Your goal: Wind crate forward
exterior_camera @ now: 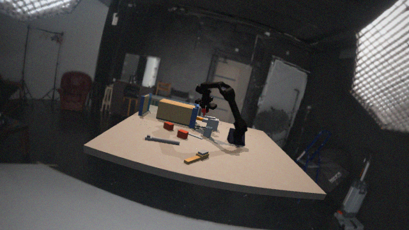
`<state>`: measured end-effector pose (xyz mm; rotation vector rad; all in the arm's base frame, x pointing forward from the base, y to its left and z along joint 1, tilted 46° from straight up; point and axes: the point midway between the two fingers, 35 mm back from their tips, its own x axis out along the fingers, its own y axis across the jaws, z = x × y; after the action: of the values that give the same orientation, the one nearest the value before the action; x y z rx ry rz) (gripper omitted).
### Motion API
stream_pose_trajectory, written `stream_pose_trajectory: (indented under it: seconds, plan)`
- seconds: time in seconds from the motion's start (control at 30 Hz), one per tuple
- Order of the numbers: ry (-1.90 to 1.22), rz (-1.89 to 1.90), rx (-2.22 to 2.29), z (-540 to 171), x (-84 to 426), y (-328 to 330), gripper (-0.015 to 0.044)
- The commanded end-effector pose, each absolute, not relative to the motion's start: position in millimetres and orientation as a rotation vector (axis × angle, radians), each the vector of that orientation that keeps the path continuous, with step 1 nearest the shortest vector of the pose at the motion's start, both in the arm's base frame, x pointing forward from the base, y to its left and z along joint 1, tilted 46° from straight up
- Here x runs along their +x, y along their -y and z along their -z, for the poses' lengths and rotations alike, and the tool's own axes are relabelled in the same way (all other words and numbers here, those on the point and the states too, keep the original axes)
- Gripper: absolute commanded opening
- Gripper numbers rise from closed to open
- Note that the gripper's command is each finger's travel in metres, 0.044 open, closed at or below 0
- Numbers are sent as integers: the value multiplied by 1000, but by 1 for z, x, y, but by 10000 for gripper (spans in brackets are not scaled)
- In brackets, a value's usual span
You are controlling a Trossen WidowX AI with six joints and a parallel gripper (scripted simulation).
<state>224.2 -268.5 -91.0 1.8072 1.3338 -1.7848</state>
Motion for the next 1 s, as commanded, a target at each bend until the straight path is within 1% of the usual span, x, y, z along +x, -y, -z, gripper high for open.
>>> stream_pose_trajectory:
  seconds: [0.0,0.97]
  plan:
    - [-1376,1792,1813,83,221,255,0]
    - [-1378,1793,1813,64,201,232,0]
